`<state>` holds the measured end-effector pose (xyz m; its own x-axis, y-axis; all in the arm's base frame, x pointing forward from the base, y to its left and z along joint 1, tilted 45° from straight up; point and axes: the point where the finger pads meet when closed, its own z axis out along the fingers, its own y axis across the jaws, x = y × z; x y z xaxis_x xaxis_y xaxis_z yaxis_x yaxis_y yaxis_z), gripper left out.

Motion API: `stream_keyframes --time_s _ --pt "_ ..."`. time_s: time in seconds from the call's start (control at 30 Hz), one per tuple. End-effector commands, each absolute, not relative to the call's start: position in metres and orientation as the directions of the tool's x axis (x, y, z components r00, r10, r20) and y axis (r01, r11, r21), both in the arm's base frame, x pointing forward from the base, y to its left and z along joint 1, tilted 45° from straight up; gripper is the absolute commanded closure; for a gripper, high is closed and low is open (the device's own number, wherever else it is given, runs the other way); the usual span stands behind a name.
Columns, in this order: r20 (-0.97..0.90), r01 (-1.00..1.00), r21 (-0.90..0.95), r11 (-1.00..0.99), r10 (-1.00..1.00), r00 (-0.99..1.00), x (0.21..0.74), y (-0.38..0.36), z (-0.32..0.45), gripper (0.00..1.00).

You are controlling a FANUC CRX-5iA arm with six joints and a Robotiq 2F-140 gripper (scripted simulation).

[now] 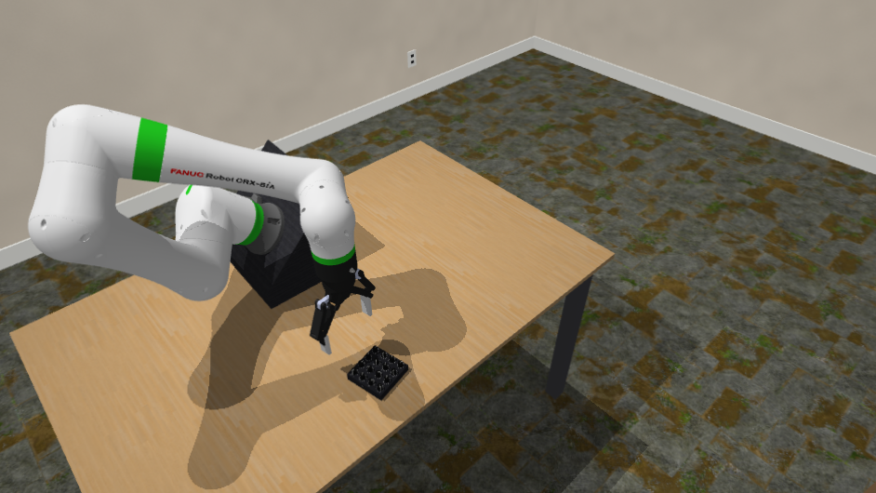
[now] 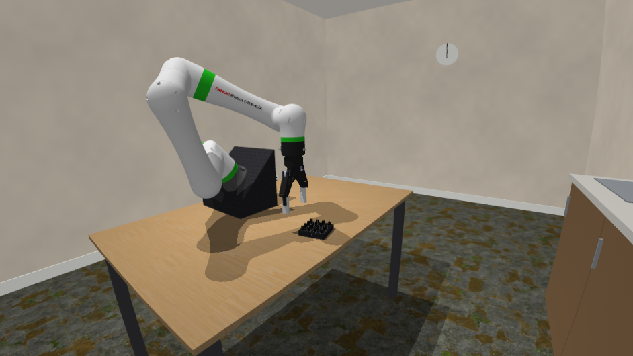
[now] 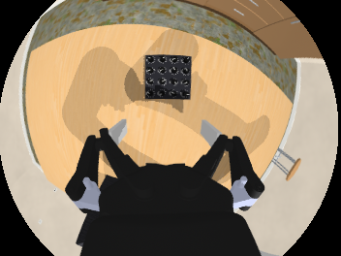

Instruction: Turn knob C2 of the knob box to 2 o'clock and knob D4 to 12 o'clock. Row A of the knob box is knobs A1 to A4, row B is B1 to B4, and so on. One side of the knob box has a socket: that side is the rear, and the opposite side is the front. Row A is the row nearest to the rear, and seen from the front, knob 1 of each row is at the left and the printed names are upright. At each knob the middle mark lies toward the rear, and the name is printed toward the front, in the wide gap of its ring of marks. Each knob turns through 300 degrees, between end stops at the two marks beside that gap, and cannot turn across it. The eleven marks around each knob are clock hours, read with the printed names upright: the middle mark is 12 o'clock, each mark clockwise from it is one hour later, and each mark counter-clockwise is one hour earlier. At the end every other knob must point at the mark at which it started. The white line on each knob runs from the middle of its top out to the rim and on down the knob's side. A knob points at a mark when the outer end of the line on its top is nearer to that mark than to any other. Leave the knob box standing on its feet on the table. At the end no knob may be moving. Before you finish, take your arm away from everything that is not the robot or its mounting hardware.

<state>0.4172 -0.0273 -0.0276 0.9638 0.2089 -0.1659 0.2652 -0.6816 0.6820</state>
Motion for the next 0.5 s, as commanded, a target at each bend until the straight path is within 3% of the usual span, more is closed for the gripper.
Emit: stream_keyframes --time_s 0.0,0.33,0.47 --pt "-0.166 0.265 0.682 -0.682 0.209 0.964 0.4173 -0.0271 -0.0276 0.00" --pt "-0.177 0.281 0.679 -0.678 0.220 0.959 0.4184 -0.0265 -0.0276 0.00" --pt "-0.263 0.403 0.650 -0.644 0.307 0.915 0.4270 -0.0224 -0.0279 0.00"
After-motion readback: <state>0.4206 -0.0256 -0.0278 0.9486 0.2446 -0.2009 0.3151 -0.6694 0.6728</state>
